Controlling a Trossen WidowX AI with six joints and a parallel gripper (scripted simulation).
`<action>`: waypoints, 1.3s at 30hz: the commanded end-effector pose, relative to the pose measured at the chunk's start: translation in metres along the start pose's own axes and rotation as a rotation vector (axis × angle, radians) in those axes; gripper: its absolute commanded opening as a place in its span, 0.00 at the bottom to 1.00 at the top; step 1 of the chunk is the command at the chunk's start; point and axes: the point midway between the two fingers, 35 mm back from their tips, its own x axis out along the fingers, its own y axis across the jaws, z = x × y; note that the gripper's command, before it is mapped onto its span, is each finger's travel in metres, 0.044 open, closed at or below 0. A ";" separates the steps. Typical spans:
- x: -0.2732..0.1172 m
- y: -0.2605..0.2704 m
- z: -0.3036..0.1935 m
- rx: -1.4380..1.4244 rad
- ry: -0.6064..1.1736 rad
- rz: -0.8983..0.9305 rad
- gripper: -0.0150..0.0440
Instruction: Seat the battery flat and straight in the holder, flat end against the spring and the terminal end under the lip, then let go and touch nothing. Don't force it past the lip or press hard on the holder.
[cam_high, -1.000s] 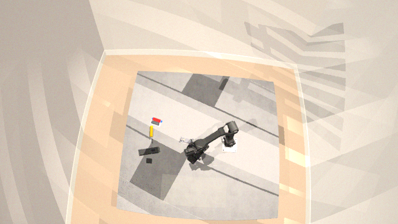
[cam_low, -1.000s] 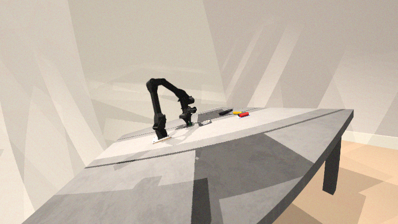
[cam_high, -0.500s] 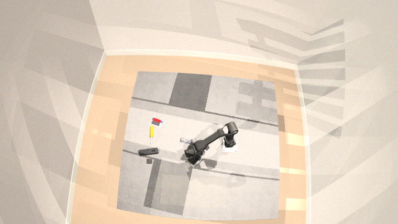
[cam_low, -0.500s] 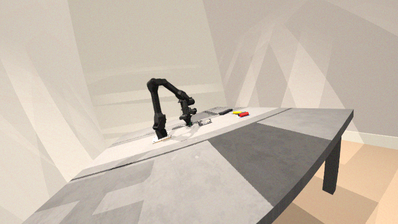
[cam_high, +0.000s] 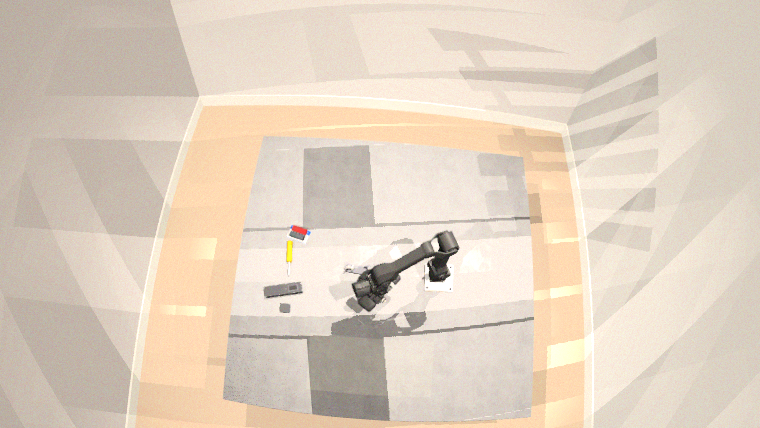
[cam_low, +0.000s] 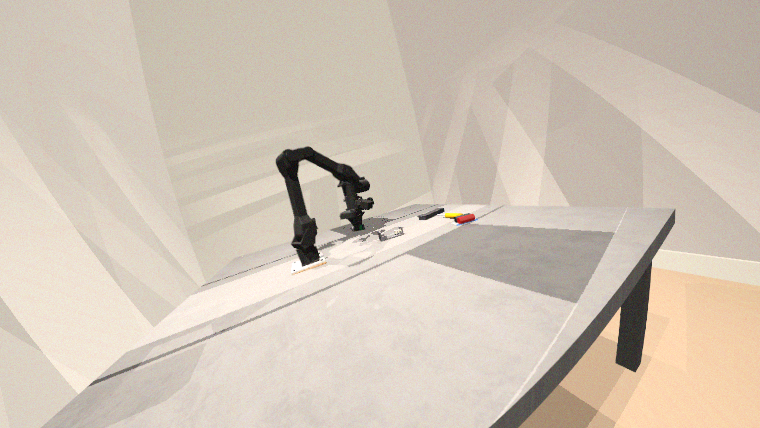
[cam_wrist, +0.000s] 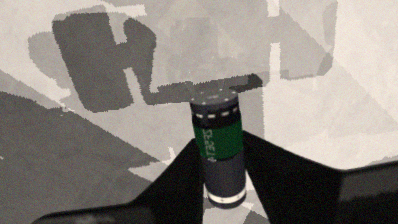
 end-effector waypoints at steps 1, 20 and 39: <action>-0.010 -0.001 -0.001 -0.002 0.002 0.001 0.40; -0.034 -0.030 0.122 -0.449 -0.015 0.000 0.40; -0.021 -0.047 0.146 -0.559 0.092 -0.031 0.40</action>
